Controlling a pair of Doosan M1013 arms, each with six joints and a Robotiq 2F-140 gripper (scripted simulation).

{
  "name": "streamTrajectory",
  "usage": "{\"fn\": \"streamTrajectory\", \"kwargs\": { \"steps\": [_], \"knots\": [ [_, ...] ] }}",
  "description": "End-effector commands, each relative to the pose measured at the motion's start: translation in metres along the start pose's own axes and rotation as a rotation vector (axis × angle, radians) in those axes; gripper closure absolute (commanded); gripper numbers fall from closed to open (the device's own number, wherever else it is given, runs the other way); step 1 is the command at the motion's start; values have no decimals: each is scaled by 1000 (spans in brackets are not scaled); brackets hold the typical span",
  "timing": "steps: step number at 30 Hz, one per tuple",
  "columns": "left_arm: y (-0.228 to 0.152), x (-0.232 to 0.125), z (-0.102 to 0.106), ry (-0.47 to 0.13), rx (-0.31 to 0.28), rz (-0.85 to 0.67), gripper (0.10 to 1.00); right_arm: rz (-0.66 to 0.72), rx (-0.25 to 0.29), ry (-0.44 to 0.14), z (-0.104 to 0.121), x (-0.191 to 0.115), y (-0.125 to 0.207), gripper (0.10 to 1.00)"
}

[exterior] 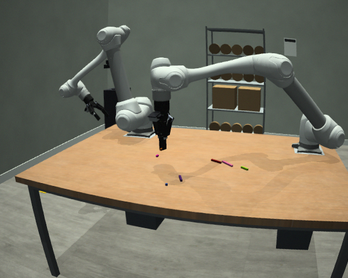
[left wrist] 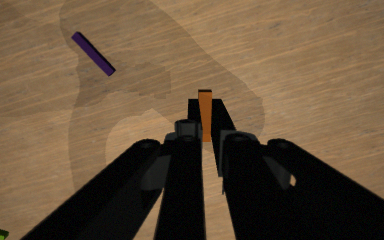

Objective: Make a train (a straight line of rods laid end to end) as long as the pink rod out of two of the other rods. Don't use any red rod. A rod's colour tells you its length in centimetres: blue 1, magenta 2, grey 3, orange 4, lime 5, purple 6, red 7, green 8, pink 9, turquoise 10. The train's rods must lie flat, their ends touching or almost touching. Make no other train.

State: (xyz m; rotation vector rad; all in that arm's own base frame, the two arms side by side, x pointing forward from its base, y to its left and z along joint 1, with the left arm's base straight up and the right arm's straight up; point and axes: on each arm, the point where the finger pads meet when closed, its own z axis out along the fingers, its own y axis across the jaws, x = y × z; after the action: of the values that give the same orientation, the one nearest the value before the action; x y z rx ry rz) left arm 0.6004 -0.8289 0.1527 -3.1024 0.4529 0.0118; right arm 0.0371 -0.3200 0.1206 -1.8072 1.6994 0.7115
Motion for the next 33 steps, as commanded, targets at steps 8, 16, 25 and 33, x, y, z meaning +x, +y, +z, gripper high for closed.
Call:
{"fn": "streamTrajectory", "kwargs": {
  "steps": [8,16,25,33],
  "knots": [
    [-127,-2,-2,8,-6,-262,974,0,0,1,0,0,0,98],
    [-207,-19,3,7,-7,-425,974,0,0,1,0,0,0,98],
    [-309,-61,14,7,-8,-643,974,0,0,1,0,0,0,98],
    [-343,-79,19,6,-8,-718,974,0,0,1,0,0,0,98]
  ]
}}
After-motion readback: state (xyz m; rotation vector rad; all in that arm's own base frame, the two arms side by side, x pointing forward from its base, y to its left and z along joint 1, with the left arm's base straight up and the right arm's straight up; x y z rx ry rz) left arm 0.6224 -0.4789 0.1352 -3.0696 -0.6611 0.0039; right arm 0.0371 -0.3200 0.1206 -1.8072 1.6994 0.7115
